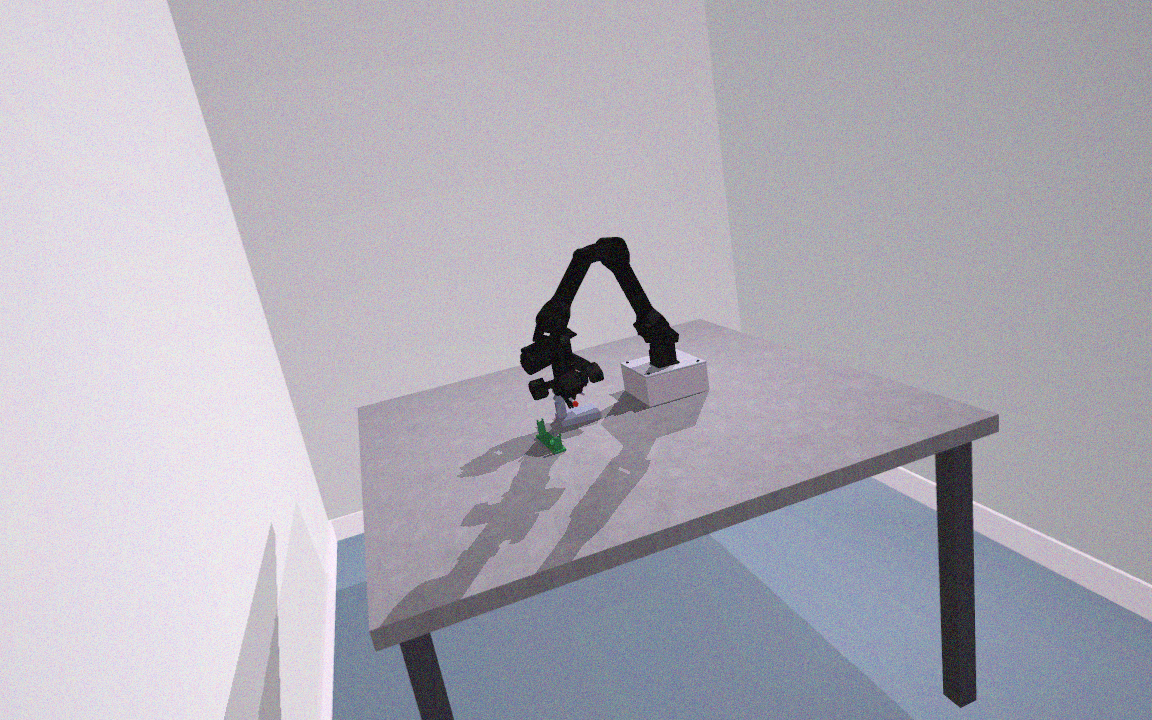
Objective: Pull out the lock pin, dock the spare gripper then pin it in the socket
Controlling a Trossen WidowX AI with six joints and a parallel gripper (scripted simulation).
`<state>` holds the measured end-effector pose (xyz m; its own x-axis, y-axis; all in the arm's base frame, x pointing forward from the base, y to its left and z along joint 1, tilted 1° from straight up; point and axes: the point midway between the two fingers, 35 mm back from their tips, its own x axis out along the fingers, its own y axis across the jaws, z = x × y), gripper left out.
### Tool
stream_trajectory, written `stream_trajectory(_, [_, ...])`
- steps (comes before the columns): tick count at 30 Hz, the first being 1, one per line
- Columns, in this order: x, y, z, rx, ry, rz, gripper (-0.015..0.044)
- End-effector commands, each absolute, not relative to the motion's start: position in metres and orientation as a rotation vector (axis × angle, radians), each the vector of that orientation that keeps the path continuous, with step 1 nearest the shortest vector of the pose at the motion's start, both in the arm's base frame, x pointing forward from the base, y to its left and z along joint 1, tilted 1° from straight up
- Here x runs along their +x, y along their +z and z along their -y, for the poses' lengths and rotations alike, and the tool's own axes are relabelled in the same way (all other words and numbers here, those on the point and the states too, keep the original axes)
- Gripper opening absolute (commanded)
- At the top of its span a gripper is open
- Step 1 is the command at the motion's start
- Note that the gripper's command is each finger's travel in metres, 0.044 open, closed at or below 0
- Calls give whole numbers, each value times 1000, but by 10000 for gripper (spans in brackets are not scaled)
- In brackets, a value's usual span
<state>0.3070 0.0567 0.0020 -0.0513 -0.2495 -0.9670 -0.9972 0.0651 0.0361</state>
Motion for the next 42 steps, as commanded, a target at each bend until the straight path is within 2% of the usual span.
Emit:
stream_trajectory(1, [307,3,-54,-1329,1066,-1453,0])
stream_trajectory(7, [307,3,-51,-1328,1068,-1454,0])
stream_trajectory(15, [307,2,-52,-1324,1068,-1457,200])
stream_trajectory(42, [306,42,-85,-1338,1081,-1470,200])
